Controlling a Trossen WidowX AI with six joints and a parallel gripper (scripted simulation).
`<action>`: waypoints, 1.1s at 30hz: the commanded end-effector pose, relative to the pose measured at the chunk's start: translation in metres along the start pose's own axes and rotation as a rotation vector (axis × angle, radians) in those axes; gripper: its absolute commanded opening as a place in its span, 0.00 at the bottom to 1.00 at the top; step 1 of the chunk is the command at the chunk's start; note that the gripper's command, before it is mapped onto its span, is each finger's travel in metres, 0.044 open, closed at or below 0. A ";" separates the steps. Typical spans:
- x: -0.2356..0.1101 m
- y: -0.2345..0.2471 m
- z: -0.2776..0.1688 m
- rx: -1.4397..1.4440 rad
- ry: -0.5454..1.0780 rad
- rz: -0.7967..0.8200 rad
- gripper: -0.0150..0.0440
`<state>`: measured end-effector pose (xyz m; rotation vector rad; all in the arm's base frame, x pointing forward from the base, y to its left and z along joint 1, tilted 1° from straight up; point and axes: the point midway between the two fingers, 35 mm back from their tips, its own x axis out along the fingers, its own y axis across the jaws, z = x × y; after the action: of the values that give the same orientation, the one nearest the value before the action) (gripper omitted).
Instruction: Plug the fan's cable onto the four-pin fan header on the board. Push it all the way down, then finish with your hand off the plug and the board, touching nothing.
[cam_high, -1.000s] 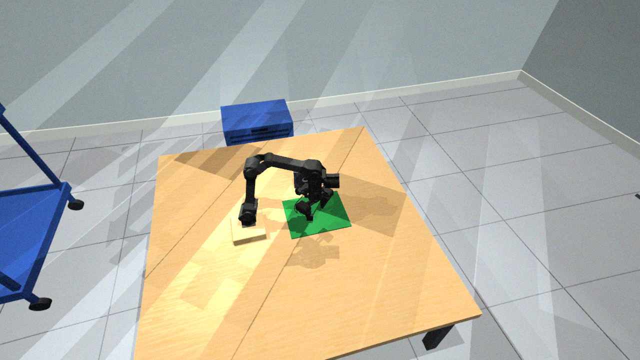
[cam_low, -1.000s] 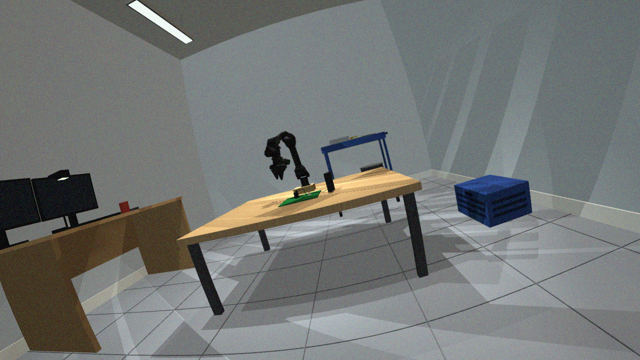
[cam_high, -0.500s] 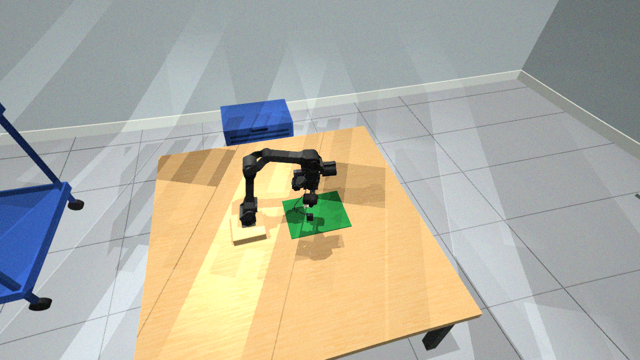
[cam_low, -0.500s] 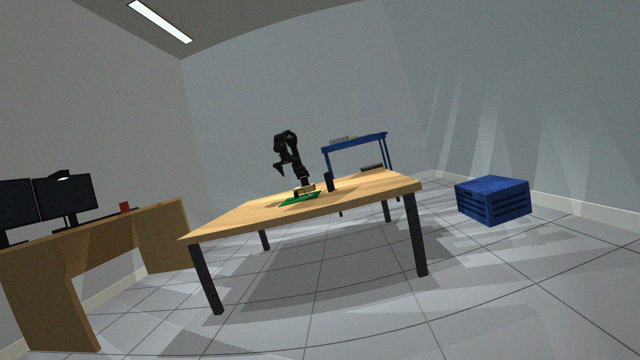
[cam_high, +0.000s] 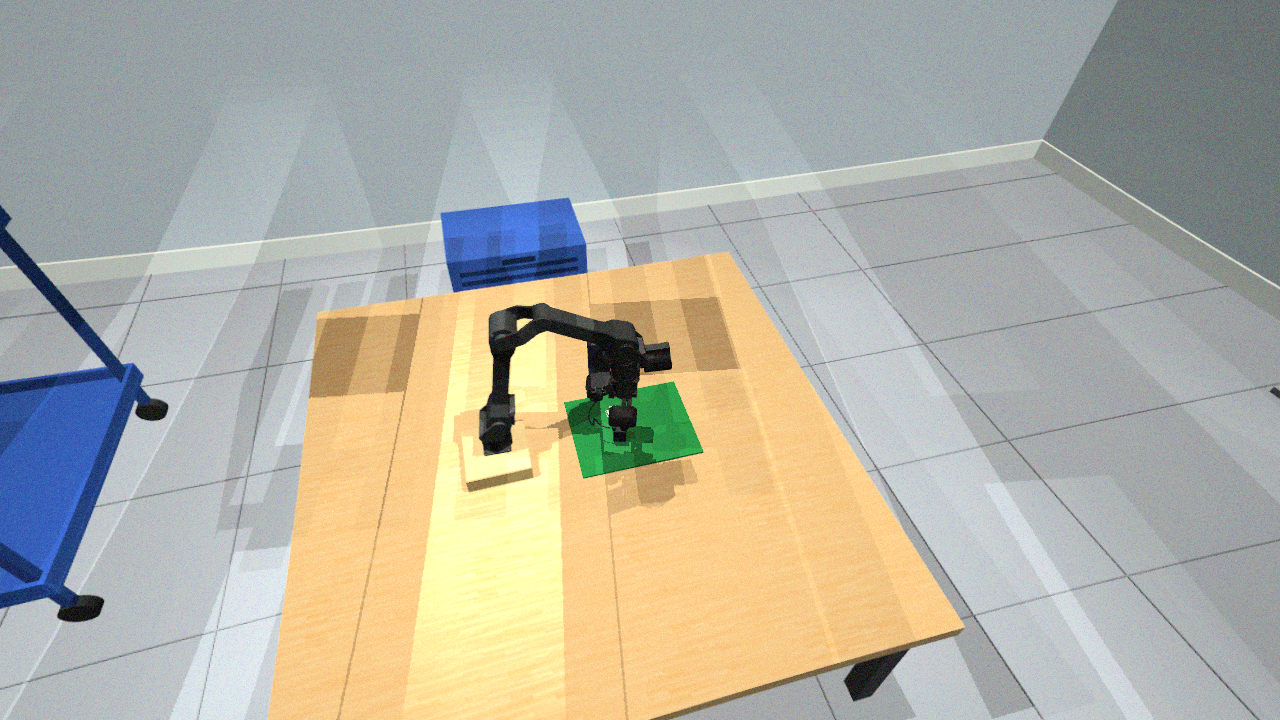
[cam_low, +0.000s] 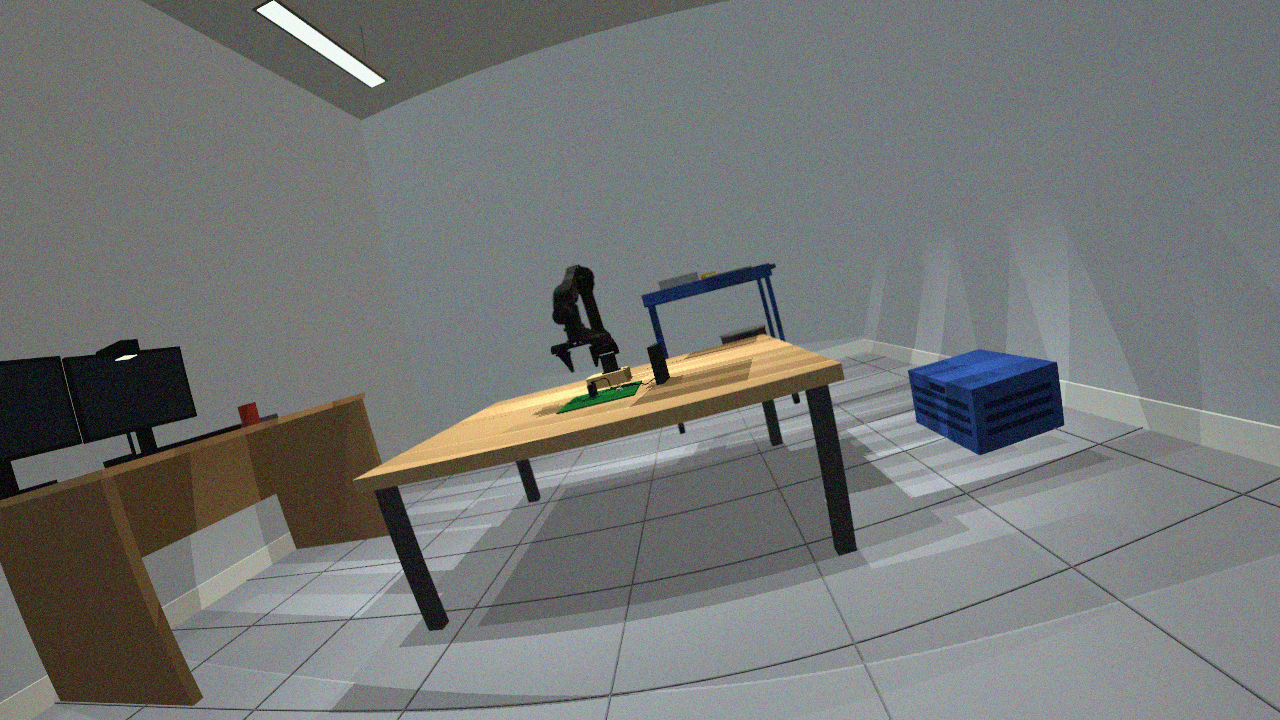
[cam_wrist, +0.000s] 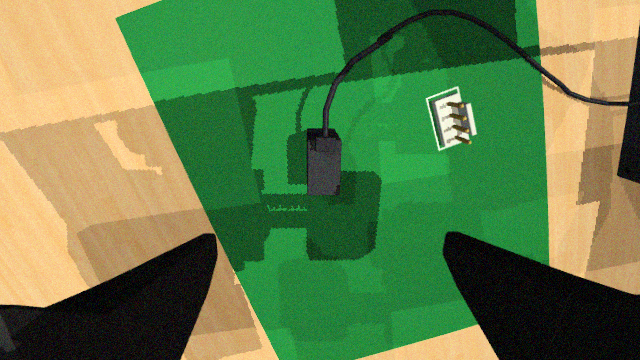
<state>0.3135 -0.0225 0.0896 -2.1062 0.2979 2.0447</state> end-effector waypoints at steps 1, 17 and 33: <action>0.033 0.000 0.007 -0.007 -0.021 -0.001 1.00; 0.037 0.000 0.007 -0.007 -0.021 -0.001 1.00; 0.063 0.000 0.007 -0.007 -0.021 -0.001 1.00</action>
<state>0.3114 -0.0223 0.0371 -2.1033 0.2968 2.0493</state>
